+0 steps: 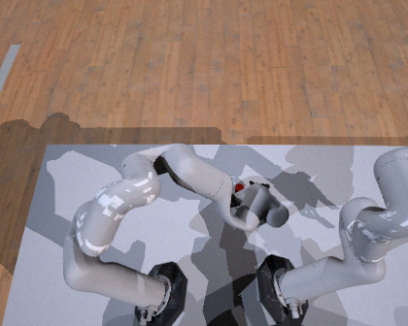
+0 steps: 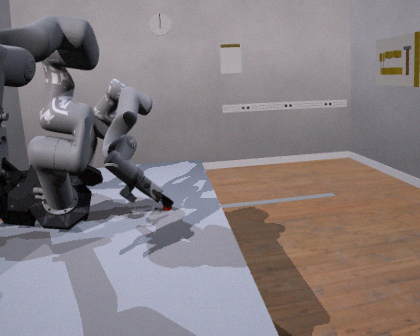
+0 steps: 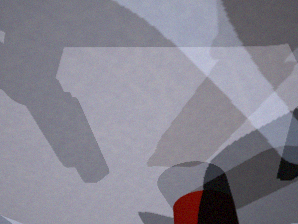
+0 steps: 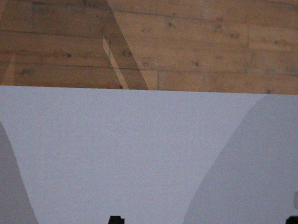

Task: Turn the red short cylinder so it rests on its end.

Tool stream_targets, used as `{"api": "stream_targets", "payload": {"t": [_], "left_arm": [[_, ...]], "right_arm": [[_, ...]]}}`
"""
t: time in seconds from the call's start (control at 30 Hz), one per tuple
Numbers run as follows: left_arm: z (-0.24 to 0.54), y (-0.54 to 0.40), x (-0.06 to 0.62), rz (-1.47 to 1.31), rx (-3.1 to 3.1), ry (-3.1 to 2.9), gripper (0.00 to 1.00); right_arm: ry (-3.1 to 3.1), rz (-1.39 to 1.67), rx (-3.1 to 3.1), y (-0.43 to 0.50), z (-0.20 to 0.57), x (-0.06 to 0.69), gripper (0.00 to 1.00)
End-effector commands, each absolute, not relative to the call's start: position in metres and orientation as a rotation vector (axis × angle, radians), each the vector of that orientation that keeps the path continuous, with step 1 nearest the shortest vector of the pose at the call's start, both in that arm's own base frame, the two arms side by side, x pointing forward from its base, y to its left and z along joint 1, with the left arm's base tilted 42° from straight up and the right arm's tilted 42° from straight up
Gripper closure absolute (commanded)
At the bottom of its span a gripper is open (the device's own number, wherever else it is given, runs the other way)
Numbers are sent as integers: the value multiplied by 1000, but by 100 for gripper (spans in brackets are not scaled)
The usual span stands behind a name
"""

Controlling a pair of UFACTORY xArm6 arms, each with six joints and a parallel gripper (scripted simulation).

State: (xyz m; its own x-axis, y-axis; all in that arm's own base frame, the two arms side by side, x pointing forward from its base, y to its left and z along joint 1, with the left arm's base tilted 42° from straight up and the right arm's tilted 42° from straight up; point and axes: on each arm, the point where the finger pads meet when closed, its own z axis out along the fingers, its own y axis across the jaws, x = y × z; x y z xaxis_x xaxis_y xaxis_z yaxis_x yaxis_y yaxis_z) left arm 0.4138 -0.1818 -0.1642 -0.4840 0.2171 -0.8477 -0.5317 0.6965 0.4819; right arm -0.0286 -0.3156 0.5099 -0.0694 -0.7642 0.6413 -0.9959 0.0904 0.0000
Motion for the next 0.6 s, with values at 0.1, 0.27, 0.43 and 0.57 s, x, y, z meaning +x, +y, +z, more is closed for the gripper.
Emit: {"api": "stream_targets", "payload": {"t": [0.1,0.27,0.43,0.57], "left_arm": [[-160,-188,411,906,-247,1876,0],[-154,-197,405,906,-247,1876,0],[-146,-209,397,906,-247,1876,0],[-139,-220,389,906,-247,1876,0]], "right_arm": [[-1885,630,1721,-315,512,-29,0],[-1885,630,1721,-315,512,-29,0],[-1885,630,1721,-315,512,-29,0],[-1885,630,1721,-315,512,-29,0]]}}
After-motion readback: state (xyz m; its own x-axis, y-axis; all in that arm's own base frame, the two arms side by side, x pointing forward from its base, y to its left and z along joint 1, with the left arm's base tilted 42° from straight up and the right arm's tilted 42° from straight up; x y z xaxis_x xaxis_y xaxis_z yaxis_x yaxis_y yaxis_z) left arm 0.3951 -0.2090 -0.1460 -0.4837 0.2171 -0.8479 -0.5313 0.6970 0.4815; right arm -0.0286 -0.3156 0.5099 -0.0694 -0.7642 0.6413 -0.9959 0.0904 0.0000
